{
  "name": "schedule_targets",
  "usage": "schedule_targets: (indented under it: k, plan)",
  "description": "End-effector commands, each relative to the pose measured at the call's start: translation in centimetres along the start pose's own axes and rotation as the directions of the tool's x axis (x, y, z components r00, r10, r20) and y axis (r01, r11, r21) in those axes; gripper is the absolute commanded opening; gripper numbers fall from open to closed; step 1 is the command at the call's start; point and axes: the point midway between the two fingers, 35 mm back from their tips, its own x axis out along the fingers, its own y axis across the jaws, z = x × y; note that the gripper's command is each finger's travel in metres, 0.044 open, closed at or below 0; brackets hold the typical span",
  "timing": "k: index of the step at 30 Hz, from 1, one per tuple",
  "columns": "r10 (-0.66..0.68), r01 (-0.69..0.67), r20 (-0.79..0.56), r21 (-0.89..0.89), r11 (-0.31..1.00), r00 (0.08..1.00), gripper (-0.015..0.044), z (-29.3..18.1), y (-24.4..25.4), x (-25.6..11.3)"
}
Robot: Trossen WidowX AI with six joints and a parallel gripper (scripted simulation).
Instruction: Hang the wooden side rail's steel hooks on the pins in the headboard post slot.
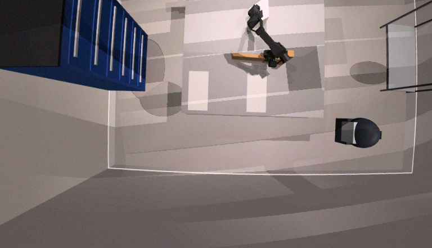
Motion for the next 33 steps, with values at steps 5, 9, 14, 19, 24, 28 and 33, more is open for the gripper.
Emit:
schedule_targets:
  k: [5, 9, 14, 19, 24, 28, 33]
  plan:
    - [0.011, -0.011, -0.007, -0.002, 1.0, 1.0, 0.0, -0.42, 0.05, -0.58]
    - [0.011, -0.011, -0.007, -0.002, 1.0, 1.0, 0.0, -0.47, 0.01, -0.62]
    - [0.011, -0.011, -0.007, -0.002, 1.0, 1.0, 0.0, -0.52, -0.05, -0.58]
    - [0.011, -0.011, -0.007, -0.002, 1.0, 1.0, 0.0, -0.57, -0.11, -0.52]
    - [0.011, -0.011, -0.007, -0.002, 1.0, 1.0, 0.0, -0.59, -0.12, -0.47]
    - [0.011, -0.011, -0.007, -0.002, 1.0, 1.0, 0.0, -0.59, -0.12, -0.4]
    - [0.011, -0.011, -0.007, -0.002, 1.0, 1.0, 0.0, -0.59, -0.12, -0.32]
